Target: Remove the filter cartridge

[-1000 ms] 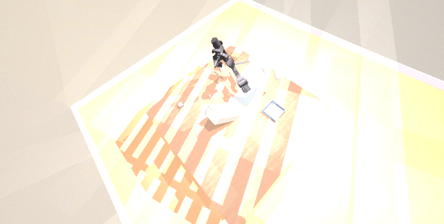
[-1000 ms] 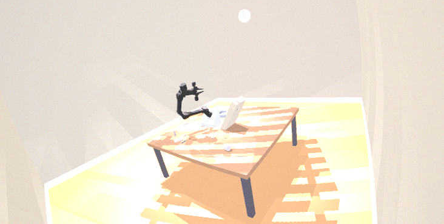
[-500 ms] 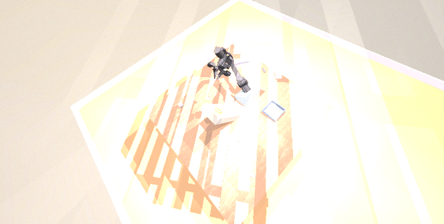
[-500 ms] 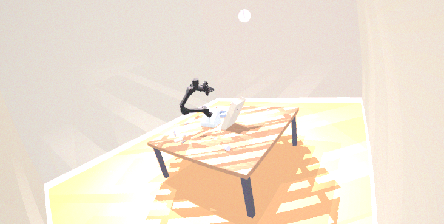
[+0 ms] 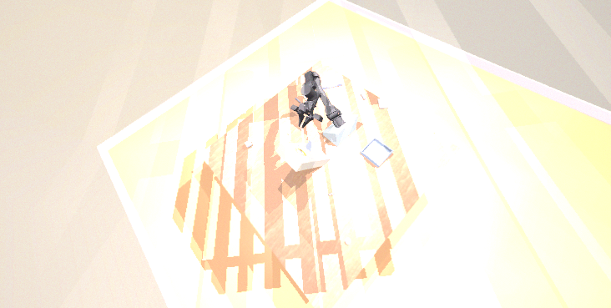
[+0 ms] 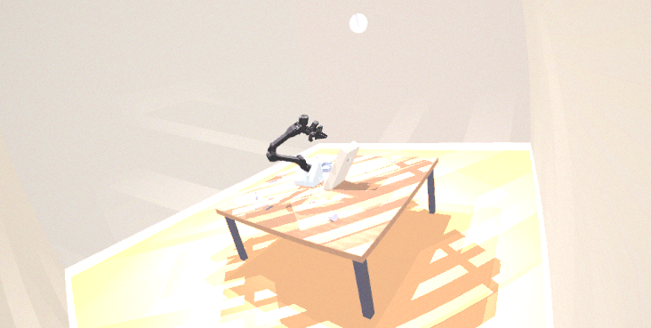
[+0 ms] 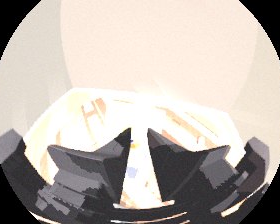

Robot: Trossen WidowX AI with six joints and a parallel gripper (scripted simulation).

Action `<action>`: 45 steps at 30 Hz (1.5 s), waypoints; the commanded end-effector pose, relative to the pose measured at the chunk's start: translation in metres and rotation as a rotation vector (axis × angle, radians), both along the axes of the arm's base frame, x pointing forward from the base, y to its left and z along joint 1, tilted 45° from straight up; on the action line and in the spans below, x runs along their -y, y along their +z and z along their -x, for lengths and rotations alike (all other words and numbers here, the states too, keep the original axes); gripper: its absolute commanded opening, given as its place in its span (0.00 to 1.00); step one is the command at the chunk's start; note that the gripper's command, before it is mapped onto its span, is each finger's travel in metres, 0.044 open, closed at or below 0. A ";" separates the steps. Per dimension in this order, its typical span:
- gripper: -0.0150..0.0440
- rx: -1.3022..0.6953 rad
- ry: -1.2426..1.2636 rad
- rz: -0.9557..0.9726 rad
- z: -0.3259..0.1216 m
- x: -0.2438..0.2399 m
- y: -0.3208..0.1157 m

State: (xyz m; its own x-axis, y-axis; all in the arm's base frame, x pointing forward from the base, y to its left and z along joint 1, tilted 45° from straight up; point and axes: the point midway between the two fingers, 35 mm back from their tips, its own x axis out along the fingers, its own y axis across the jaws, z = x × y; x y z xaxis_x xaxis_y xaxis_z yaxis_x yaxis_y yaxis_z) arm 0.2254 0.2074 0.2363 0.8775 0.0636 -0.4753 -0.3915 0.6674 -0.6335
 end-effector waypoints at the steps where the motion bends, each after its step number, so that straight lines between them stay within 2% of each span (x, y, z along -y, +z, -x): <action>1: 0.40 0.051 -0.427 -0.452 -0.021 0.013 -0.065; 10: 0.40 0.154 -0.717 -0.837 -0.028 0.035 -0.114; 27: 0.40 0.155 -0.720 -0.841 -0.029 0.035 -0.115; 45: 0.40 0.150 -0.725 -0.842 -0.054 0.040 -0.127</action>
State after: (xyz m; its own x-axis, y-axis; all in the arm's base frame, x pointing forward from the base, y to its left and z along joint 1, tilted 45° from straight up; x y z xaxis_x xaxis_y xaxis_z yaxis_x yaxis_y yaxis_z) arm 0.2761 0.1685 0.1126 0.8838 -0.2367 -0.4035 0.3089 0.9431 0.1234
